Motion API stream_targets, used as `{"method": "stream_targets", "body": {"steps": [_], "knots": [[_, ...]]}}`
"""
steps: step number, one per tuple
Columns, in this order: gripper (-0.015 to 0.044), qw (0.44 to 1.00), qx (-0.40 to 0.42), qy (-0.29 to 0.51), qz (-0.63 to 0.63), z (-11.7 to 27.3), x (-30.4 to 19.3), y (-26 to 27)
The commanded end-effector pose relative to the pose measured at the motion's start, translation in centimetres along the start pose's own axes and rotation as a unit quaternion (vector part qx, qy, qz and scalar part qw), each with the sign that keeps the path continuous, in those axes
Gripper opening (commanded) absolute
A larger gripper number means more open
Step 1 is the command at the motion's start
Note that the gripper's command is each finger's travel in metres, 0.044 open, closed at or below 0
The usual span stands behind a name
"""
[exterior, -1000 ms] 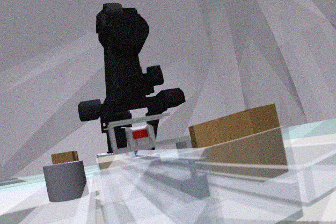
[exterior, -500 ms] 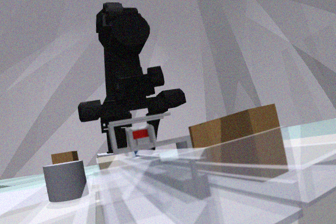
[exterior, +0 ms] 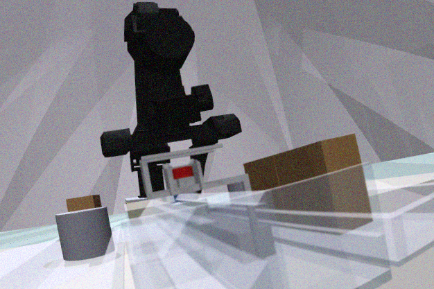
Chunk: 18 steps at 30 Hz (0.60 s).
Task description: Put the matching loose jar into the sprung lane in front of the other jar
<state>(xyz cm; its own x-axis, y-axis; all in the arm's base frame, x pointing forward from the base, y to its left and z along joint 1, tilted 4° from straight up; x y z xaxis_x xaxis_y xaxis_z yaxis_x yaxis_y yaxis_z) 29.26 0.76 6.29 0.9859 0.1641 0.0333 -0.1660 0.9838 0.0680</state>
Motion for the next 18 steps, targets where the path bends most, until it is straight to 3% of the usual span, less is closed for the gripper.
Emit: {"method": "stream_targets", "body": {"steps": [1,18], "knots": [[0.0,1.0,-0.003,-0.01,0.001,0.16,0.77,-0.15],[0.0,1.0,-0.003,-0.01,0.001,0.17,1.35,-0.25]]}}
Point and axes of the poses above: the point midway between the two fingers, 35 mm back from their tips, its own z axis back along the fingers, its own y axis across the jaws, x = y × z, the point moved 2 cm from there along z, back along the fingers, and after that the axes turned 10 degrees about z, right-handed, at the moved point
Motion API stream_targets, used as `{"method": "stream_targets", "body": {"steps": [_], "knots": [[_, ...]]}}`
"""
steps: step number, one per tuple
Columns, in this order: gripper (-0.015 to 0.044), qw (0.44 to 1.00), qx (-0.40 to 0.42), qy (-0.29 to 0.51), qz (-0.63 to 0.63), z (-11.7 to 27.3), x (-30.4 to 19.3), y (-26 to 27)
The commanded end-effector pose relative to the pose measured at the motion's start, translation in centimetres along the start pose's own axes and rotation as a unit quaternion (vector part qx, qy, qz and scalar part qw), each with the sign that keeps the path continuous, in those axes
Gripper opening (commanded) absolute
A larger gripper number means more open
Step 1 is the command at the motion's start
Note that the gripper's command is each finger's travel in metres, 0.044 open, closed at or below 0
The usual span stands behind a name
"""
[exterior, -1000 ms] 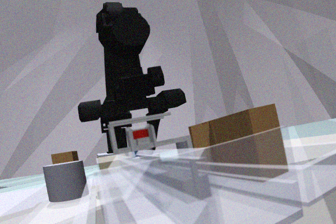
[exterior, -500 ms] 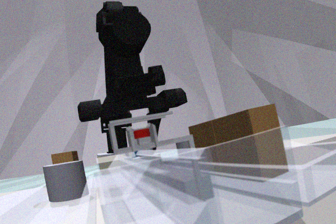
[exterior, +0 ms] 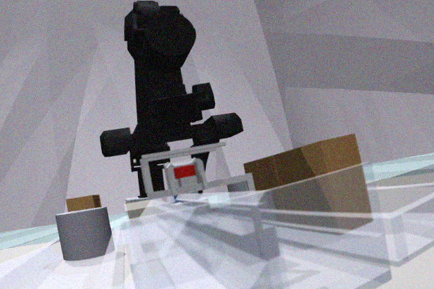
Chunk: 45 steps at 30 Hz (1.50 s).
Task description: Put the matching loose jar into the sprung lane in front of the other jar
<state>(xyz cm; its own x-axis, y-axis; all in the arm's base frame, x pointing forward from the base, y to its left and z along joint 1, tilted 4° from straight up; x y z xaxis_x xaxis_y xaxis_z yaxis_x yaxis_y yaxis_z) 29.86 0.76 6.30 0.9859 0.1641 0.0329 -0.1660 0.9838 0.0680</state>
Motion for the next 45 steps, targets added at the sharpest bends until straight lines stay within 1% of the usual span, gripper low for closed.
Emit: {"method": "stream_targets", "body": {"steps": [1,45], "knots": [[0.0,1.0,-0.003,-0.011,0.001,0.2,0.8,-0.1],[0.0,1.0,-0.003,-0.011,0.001,0.3,2.3,-0.4]]}}
Point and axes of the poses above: the point midway between the two fingers, 35 mm back from their tips, its own z axis back along the fingers, its own y axis across the jaws, x = y × z, the point moved 2 cm from there along z, back along the fingers, and after that the axes turned 10 degrees about z, right-handed, at the moved point
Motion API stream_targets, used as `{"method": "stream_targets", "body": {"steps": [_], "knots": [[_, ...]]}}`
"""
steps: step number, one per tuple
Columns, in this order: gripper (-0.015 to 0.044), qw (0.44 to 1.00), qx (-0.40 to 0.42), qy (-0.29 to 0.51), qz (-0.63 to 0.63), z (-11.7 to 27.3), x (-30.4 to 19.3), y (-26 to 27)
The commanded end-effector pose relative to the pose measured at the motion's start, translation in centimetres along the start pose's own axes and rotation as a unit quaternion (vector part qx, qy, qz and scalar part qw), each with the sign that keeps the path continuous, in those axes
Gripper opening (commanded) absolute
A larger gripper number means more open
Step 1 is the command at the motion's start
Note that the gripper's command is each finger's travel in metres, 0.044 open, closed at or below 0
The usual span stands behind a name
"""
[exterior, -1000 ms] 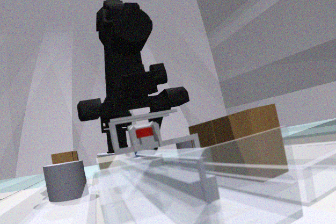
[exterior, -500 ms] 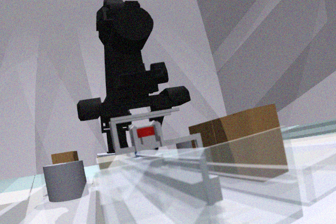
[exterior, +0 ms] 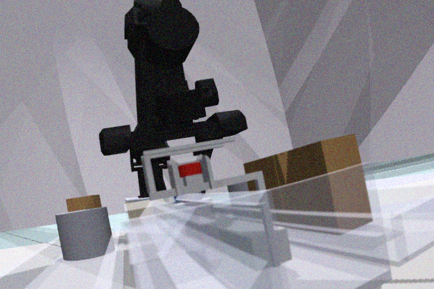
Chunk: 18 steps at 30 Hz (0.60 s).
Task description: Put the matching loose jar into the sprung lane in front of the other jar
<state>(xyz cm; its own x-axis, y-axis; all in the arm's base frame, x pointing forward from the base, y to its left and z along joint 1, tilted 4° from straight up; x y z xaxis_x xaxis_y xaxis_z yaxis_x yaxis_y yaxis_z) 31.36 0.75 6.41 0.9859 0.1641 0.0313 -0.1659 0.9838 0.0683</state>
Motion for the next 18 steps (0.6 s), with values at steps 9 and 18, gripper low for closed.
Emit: {"method": "stream_targets", "body": {"steps": [9,18], "knots": [[0.0,1.0,-0.003,-0.012,0.001,0.32,1.11,-0.21],[0.0,1.0,-0.003,-0.012,0.001,0.39,1.41,-0.26]]}}
Point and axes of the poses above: the point midway between the two fingers, 35 mm back from their tips, its own z axis back along the fingers, its own y axis across the jaws, x = y × z, the point moved 2 cm from there along z, back along the fingers, and after that the axes turned 10 degrees about z, right-handed, at the moved point
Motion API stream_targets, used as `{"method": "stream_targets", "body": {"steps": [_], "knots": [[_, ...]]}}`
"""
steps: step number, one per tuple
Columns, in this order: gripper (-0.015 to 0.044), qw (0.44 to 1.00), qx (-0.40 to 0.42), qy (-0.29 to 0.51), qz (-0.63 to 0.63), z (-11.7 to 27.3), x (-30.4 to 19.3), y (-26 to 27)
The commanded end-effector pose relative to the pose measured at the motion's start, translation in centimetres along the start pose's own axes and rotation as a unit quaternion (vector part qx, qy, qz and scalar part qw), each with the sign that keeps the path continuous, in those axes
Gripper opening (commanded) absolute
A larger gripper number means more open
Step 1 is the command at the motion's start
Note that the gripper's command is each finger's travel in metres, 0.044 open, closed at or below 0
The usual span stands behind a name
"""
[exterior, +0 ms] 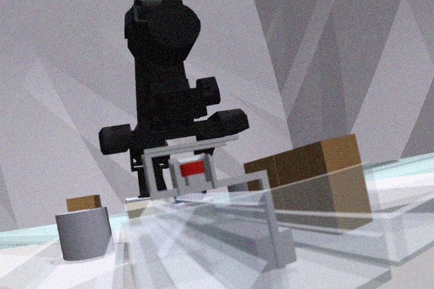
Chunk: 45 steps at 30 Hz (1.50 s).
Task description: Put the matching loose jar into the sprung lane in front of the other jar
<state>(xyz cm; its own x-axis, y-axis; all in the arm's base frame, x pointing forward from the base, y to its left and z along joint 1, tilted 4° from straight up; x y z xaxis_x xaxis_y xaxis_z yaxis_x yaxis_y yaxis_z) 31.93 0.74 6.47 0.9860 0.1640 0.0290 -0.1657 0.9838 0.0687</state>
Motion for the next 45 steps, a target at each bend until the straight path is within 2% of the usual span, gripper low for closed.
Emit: {"method": "stream_targets", "body": {"steps": [1,45], "knots": [[0.0,1.0,-0.003,-0.014,0.001,0.35,0.88,-0.17],[0.0,1.0,-0.004,-0.014,0.001,0.62,1.85,-0.35]]}}
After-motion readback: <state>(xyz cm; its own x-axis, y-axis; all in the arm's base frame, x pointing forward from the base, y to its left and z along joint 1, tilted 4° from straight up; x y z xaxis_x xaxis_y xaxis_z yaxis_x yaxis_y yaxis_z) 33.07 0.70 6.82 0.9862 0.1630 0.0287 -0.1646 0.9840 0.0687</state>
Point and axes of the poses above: the point midway between the two fingers, 35 mm back from their tips, its own z axis back along the fingers, its own y axis across the jaws, x = y × z, the point moved 2 cm from there along z, back along the fingers, and after that the axes turned 10 degrees about z, right-handed, at the moved point
